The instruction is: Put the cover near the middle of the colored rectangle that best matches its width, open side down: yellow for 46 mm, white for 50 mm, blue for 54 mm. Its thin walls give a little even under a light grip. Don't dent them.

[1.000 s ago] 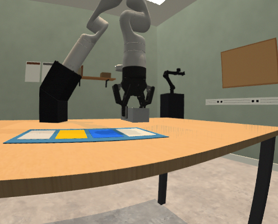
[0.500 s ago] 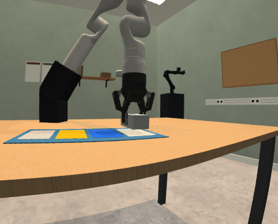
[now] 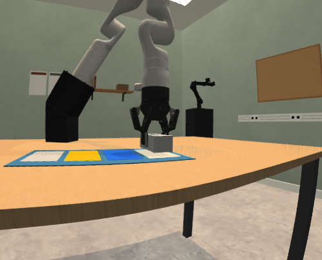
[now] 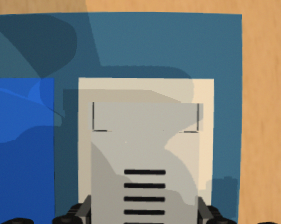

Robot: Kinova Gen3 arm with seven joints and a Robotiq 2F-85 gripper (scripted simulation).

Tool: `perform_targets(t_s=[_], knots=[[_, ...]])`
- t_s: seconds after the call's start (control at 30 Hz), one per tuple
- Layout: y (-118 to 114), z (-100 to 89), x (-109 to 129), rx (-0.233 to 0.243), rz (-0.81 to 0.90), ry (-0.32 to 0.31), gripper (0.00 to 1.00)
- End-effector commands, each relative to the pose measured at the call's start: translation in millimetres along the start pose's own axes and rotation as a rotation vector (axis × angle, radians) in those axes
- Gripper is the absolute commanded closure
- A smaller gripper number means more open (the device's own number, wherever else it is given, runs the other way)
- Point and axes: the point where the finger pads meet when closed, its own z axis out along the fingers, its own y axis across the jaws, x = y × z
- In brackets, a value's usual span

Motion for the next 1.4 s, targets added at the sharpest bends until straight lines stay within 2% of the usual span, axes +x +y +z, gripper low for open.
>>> perform_targets(t_s=[0.0, 1.37], knots=[[0.0, -0.5, -0.7, 0.0, 0.0, -0.001, 1.0], [0.1, 7.4, -0.7, 0.0, 0.0, -0.001, 1.0]])
